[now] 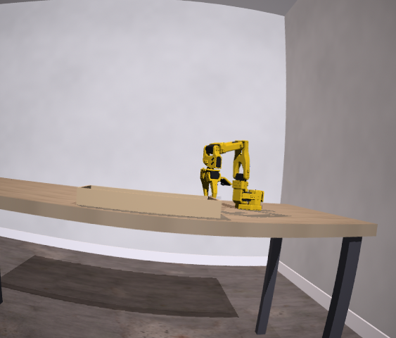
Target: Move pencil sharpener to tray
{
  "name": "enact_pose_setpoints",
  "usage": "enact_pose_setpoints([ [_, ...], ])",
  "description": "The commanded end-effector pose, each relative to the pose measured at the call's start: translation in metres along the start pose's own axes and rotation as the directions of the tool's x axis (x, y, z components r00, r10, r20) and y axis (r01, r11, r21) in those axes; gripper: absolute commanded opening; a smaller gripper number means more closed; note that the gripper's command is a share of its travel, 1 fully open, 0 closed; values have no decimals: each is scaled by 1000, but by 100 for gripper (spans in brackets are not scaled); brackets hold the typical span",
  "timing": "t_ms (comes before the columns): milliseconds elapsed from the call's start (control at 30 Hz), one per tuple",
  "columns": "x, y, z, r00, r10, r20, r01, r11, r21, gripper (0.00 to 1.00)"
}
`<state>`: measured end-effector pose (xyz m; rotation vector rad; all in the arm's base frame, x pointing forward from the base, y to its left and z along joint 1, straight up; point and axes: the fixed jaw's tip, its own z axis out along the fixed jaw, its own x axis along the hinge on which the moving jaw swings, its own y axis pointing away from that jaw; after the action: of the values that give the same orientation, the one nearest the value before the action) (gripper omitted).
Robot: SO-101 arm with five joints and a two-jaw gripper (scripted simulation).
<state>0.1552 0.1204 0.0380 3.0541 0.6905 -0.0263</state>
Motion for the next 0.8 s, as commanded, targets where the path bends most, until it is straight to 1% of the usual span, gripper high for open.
enact_pose_setpoints([
  [0, 1, -3, -2, 1000, -2, -19, 2, 1000, 6, 23],
  [767, 0, 1, 2, 1000, -2, -19, 2, 1000, 6, 23],
])
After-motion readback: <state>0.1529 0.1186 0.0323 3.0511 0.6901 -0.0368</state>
